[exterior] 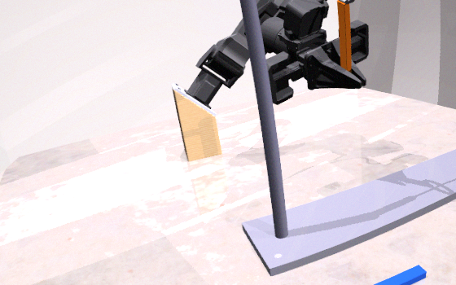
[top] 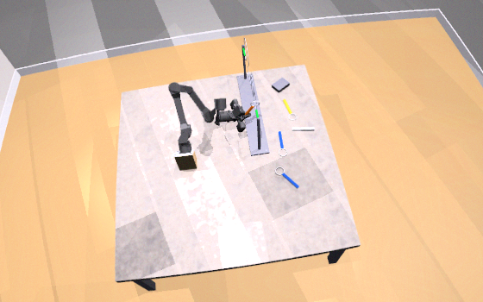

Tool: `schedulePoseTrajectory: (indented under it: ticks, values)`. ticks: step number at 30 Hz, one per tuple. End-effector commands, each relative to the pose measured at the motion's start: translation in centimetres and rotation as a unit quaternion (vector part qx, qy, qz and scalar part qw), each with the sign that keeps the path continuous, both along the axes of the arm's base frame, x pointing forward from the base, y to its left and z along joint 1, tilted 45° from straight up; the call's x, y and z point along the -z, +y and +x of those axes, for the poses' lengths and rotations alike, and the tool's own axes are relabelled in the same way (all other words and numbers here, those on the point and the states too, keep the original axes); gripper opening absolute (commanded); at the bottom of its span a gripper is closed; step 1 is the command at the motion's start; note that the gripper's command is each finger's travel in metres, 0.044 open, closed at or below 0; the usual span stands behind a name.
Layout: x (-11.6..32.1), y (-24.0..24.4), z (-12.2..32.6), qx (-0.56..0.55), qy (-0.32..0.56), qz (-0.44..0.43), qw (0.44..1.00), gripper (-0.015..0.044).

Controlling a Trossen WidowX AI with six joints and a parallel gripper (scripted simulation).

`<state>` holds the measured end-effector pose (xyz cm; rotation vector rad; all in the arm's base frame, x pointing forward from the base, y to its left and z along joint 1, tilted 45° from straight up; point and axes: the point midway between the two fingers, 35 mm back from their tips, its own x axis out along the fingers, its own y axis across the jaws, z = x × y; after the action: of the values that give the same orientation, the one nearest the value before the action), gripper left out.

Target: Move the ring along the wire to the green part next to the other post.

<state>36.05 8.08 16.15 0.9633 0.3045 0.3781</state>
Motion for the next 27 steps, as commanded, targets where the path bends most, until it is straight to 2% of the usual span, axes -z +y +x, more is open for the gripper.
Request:
schedulePoseTrajectory:
  ticks: [1, 13, 27]
  values:
    - [1.2, -0.7, -0.1, 0.000, 0.003, -0.031, 1.000, -0.0150]
    - [3.0, -2.3, 0.0, 0.002, 0.001, -0.081, 0.997, -0.0150]
    - [4.2, -3.5, 0.1, 0.003, 0.000, -0.093, 0.996, -0.0150]
